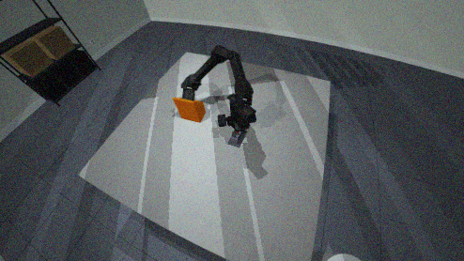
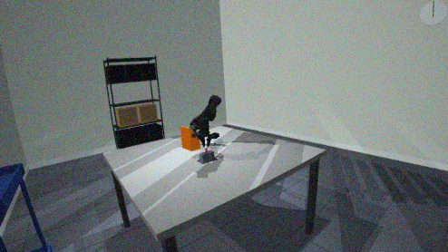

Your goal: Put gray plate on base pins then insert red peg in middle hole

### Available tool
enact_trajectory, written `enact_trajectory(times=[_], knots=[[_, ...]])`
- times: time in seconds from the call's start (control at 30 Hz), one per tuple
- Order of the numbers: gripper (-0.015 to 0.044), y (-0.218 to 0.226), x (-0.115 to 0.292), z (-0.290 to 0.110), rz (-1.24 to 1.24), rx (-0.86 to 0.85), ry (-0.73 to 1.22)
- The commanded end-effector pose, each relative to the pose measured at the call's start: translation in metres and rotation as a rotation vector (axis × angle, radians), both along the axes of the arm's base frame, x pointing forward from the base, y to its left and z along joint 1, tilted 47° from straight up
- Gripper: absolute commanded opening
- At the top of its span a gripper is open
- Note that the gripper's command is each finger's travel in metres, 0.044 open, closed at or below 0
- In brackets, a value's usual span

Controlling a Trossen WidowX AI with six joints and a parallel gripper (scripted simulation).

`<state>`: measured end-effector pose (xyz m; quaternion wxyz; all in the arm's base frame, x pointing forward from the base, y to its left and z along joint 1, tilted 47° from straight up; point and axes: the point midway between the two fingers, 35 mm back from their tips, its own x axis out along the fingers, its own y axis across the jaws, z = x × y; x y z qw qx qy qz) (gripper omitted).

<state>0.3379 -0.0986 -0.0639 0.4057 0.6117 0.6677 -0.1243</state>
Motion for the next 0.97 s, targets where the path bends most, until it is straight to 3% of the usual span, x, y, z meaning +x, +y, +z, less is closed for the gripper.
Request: enact_trajectory(times=[0.0, 0.93], knots=[[0.0150, -0.0001, 0.0000, 0.0000, 0.001, 0.000, 0.000], [0.0150, -0.0098, -0.0044, 0.0095, -0.005, 0.005, 0.008]])
